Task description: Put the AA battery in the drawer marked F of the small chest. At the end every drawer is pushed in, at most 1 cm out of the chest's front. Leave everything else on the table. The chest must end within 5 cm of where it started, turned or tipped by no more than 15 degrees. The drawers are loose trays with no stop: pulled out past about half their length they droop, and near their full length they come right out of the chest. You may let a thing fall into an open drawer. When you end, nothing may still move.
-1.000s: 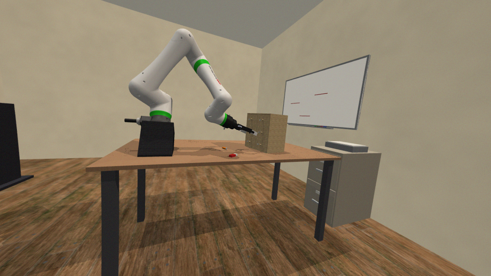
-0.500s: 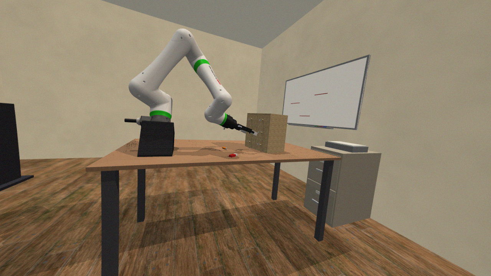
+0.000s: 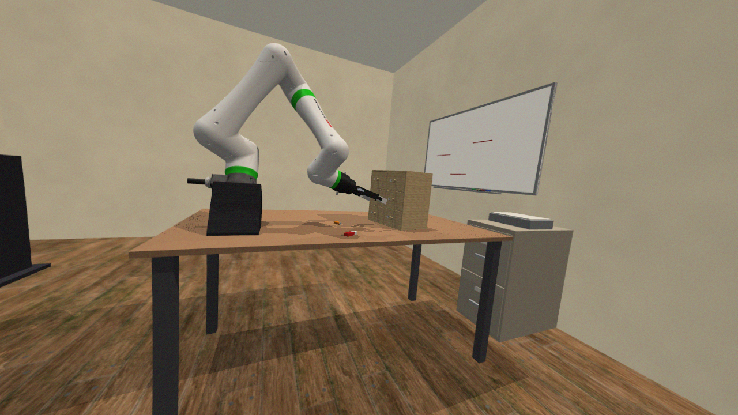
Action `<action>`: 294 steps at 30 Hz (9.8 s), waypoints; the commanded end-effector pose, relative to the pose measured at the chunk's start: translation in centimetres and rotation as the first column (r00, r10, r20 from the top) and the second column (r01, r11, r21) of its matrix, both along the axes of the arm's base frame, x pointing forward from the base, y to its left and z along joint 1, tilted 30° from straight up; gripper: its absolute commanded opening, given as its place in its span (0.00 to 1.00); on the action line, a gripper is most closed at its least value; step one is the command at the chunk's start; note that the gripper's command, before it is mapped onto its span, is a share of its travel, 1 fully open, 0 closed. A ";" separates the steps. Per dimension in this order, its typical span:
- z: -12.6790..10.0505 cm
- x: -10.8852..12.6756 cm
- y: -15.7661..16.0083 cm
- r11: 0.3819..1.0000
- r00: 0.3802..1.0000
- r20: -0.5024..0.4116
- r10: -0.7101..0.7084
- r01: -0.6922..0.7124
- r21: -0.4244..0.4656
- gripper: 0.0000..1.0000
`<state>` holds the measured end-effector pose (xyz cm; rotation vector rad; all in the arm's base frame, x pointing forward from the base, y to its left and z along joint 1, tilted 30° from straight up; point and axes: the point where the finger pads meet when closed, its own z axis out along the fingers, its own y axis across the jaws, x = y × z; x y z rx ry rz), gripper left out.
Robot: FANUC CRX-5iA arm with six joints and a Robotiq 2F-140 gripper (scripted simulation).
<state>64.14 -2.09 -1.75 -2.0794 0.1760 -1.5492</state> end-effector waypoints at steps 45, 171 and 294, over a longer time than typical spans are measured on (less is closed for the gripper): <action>1.1 0.0 -0.7 1.000 1.000 0.000 0.000 0.000 0.000 1.00; 9.9 -10.4 -6.2 0.815 0.370 -0.863 0.343 -0.574 0.077 1.00; 8.7 -3.2 12.3 1.000 1.000 0.000 0.000 0.000 0.000 1.00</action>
